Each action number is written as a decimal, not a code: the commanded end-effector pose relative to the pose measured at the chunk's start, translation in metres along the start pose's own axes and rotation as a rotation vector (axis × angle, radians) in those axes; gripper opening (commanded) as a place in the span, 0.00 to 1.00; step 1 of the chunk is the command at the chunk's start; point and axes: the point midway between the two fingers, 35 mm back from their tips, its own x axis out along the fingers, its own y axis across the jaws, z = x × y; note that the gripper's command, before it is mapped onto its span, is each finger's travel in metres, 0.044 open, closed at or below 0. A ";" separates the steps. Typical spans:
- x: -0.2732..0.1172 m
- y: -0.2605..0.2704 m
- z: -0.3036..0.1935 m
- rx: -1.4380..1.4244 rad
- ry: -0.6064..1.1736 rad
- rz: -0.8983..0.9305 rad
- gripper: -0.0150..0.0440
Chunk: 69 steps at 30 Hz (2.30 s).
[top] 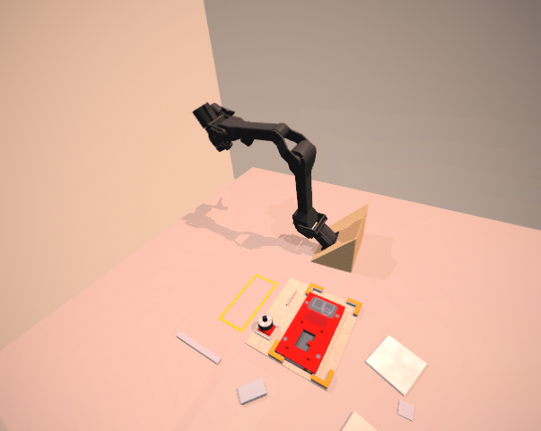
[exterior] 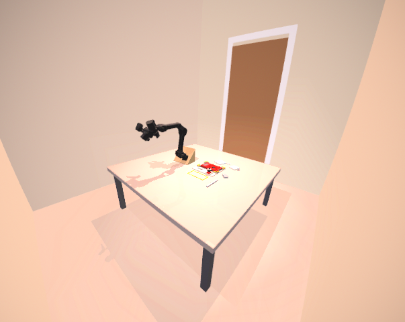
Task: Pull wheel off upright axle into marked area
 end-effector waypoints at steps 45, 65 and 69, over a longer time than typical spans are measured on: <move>-0.408 0.136 0.279 -0.001 -1.457 0.573 0.76; -0.548 0.316 0.084 -0.301 -1.492 0.697 0.76; -0.547 0.341 0.053 -0.296 -1.468 0.676 0.76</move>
